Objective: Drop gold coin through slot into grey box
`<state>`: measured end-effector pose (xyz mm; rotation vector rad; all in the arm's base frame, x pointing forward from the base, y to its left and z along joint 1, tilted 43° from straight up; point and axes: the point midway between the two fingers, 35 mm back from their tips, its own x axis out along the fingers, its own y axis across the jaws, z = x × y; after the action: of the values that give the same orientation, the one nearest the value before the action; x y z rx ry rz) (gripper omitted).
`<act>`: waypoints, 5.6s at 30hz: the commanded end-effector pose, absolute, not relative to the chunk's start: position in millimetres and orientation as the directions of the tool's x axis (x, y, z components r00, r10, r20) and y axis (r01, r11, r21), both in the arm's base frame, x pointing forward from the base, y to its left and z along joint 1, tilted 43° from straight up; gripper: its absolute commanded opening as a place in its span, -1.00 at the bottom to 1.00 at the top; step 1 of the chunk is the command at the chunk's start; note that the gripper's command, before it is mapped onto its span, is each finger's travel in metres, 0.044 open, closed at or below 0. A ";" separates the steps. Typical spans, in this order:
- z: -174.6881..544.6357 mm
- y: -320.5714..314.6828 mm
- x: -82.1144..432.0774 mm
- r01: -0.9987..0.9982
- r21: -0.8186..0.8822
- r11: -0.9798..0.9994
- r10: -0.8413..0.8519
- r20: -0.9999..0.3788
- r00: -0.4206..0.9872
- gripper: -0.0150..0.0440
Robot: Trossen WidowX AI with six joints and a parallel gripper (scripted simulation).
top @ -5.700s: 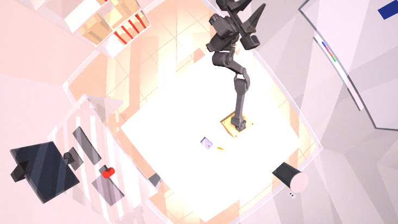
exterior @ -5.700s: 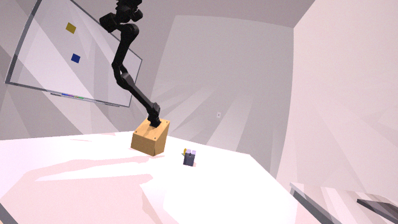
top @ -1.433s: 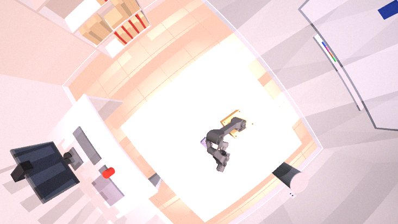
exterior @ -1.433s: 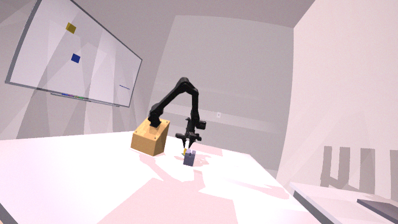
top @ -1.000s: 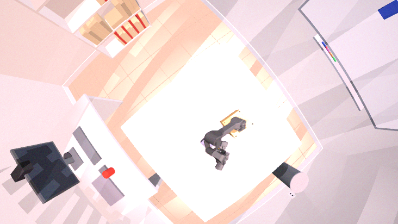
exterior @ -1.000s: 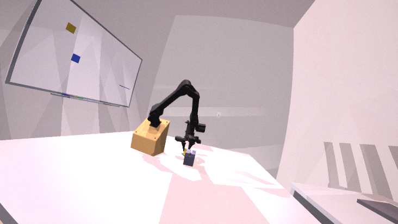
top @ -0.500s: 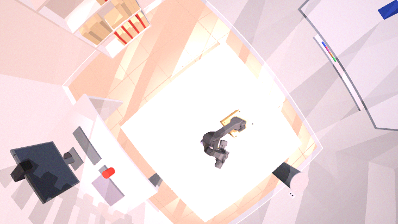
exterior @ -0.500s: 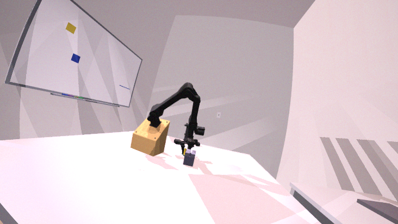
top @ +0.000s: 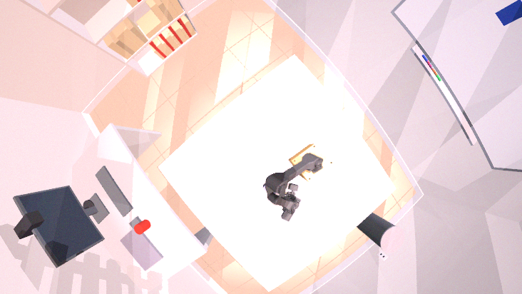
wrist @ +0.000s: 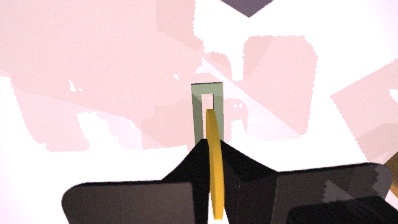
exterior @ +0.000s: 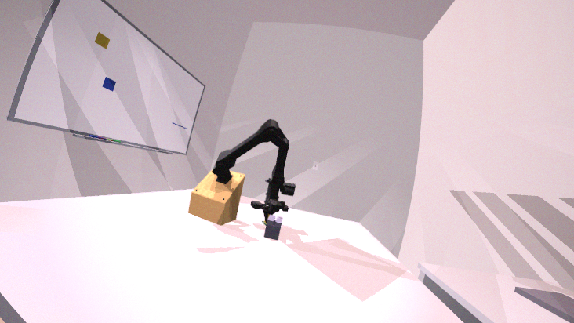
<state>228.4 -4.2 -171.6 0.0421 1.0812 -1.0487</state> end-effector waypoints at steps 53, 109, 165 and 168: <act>-97.7 57.4 226.0 0.897 -0.251 0.363 -0.673 -0.736 0.066 -0.49; -41.6 3.8 284.2 0.970 -0.106 0.219 -0.670 -0.739 0.071 -0.49; -26.0 -19.6 295.9 0.971 -0.106 0.214 -0.674 -0.735 0.068 -0.49; -26.8 -20.8 295.3 0.971 -0.108 0.215 -0.674 -0.735 0.068 -0.49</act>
<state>297.0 -18.7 -25.3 0.4850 0.7671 -1.3123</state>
